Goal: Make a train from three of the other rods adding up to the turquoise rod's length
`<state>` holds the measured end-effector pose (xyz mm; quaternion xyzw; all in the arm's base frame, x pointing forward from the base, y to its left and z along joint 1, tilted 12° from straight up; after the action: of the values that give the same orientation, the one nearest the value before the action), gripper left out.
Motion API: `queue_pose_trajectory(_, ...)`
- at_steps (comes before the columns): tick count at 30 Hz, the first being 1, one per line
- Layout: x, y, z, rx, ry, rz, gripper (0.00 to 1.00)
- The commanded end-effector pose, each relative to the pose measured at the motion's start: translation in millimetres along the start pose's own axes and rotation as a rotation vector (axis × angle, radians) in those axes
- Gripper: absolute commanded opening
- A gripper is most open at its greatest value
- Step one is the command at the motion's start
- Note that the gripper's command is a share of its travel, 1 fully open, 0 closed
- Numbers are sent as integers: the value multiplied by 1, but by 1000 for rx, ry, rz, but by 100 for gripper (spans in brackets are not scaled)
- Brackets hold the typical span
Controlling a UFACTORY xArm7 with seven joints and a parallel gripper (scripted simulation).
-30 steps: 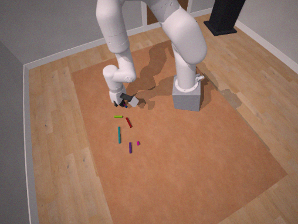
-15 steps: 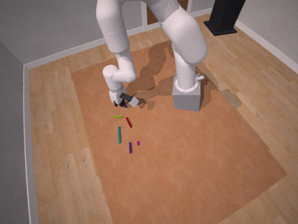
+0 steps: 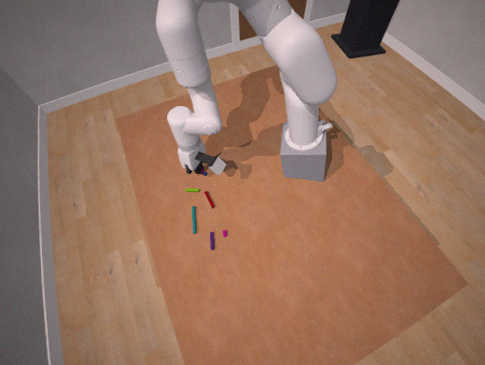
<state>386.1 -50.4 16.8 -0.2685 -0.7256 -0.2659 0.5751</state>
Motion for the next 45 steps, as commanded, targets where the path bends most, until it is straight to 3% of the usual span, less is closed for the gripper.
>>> queue_pose_trajectory(1,-3,1,-1,0,-2,-2,4)
queue_pose_trajectory(45,-10,1,-1,0,-2,-2,4)
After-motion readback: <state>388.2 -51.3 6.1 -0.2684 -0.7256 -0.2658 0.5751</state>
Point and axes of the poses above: the point where the finger pads meet when closed, its own x axis back along the fingers, its own y axis across the jaws, z = x × y, the point moved 6 cm from there along x, back along the fingers, and after that the axes turned 7 degrees about -x, right-handed, at the moved point
